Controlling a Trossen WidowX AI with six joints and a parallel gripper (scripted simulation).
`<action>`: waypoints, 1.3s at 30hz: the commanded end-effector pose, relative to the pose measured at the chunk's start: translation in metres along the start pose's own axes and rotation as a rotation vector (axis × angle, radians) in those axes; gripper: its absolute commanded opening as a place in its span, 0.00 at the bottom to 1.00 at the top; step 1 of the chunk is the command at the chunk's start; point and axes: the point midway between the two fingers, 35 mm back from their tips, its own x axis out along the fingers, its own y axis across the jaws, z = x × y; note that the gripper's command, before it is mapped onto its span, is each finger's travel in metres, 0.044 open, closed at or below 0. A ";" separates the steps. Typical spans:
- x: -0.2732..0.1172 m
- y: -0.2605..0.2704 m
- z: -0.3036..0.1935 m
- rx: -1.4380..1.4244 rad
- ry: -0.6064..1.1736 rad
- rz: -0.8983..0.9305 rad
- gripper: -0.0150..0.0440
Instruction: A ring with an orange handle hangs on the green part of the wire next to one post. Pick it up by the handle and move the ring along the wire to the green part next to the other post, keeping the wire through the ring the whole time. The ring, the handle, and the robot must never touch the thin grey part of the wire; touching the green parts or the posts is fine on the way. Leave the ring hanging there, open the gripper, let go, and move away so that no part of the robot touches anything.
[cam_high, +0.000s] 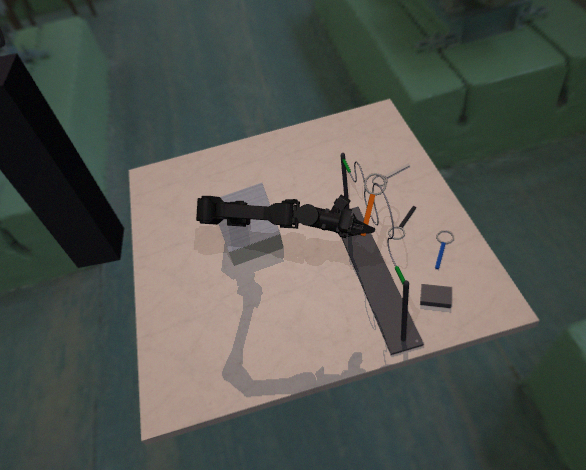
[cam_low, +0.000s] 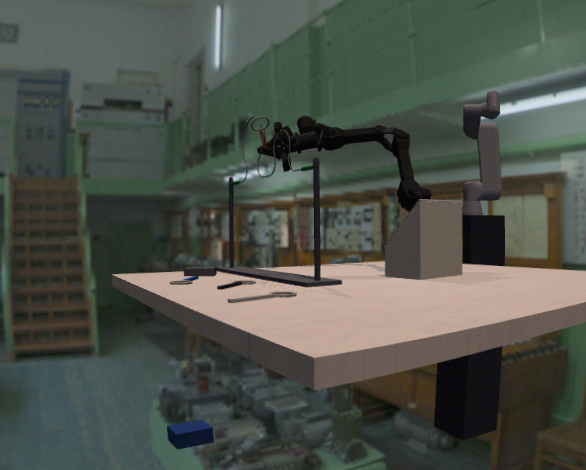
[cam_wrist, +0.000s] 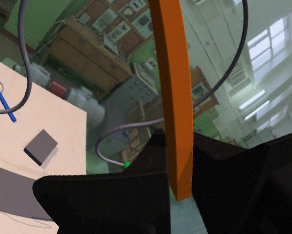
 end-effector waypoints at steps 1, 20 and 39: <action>-0.001 -0.001 0.000 -0.040 -0.010 -0.023 0.00; -0.001 -0.008 0.001 -0.246 -0.037 -0.139 0.00; -0.001 -0.015 0.004 -0.453 -0.063 -0.256 0.00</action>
